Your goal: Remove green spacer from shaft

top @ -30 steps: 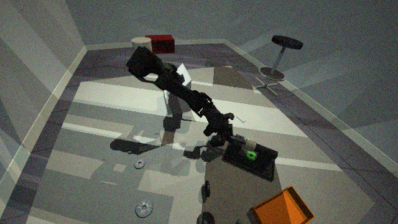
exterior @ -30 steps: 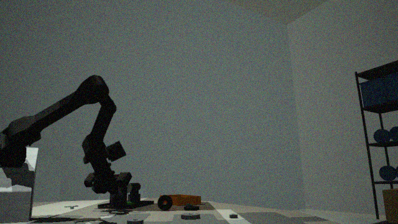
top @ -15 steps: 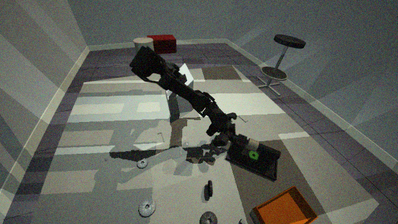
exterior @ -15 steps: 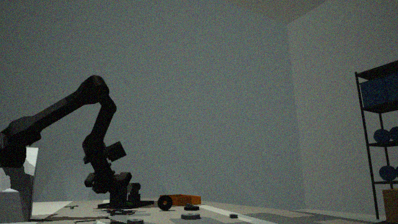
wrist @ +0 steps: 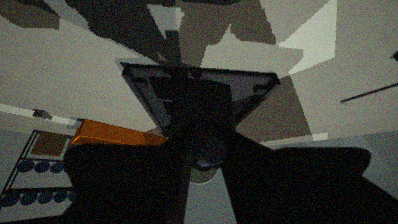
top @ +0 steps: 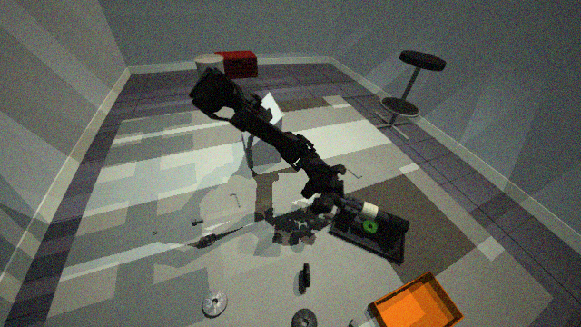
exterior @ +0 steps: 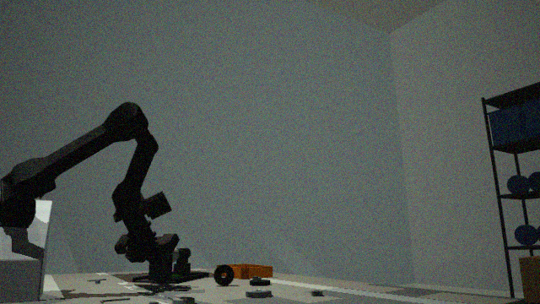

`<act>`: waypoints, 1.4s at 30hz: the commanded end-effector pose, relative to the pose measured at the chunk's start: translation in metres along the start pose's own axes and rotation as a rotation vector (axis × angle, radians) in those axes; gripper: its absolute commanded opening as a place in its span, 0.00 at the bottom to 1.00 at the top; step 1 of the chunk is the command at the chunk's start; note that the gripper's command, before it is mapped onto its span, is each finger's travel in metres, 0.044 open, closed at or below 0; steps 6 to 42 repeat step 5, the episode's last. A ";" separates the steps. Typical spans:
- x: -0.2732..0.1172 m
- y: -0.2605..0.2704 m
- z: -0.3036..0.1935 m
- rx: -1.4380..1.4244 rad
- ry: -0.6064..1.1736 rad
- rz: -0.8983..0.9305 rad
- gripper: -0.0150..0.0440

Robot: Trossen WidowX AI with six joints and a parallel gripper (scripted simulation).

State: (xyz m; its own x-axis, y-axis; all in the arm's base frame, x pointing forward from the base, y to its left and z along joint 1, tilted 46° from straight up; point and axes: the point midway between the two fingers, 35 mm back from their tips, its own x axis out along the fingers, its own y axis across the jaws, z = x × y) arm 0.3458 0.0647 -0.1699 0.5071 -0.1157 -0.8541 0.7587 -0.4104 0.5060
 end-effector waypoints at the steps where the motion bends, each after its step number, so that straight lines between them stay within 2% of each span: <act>1: 0.000 0.000 0.000 0.000 0.000 0.000 0.52; 5: 0.000 0.000 0.000 0.000 0.000 0.000 0.70; 42: 0.000 0.000 0.000 0.000 0.000 0.000 0.70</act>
